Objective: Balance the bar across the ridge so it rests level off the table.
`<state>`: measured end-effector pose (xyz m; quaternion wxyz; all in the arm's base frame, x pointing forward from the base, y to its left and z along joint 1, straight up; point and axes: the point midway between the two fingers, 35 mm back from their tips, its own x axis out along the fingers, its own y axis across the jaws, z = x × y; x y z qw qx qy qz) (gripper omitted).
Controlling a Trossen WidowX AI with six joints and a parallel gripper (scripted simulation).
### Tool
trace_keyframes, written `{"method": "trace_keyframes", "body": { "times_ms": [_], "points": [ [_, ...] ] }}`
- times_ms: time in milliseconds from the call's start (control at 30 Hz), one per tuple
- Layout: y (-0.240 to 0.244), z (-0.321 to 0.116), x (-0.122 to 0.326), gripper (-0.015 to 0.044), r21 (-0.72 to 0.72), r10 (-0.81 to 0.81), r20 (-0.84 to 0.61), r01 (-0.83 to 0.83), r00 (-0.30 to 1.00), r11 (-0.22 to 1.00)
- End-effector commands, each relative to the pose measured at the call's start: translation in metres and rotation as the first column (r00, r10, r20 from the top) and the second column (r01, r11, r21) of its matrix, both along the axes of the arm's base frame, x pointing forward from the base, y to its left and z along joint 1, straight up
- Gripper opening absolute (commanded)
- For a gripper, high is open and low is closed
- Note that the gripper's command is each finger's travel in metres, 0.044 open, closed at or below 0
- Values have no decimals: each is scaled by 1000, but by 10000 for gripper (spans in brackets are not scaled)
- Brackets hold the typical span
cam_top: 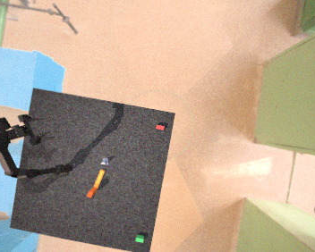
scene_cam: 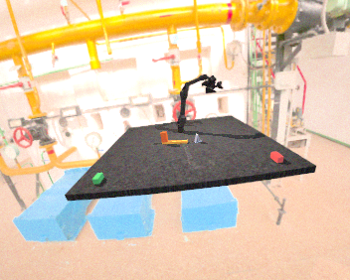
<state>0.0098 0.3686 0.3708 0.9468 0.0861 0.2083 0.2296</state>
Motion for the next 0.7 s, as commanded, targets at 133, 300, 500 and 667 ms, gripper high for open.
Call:
{"method": "trace_keyframes", "body": {
  "times_ms": [133,300,500,667],
  "points": [
    [2,-12,6,315,-38,8,-48,-10,999,999],
    [0,-21,29,315,-136,-7,-44,1,999,991],
    [-6,-30,58,315,-246,-34,-37,24,999,969],
    [-13,-38,82,315,-334,-53,-36,38,998,942]
  ]
}}
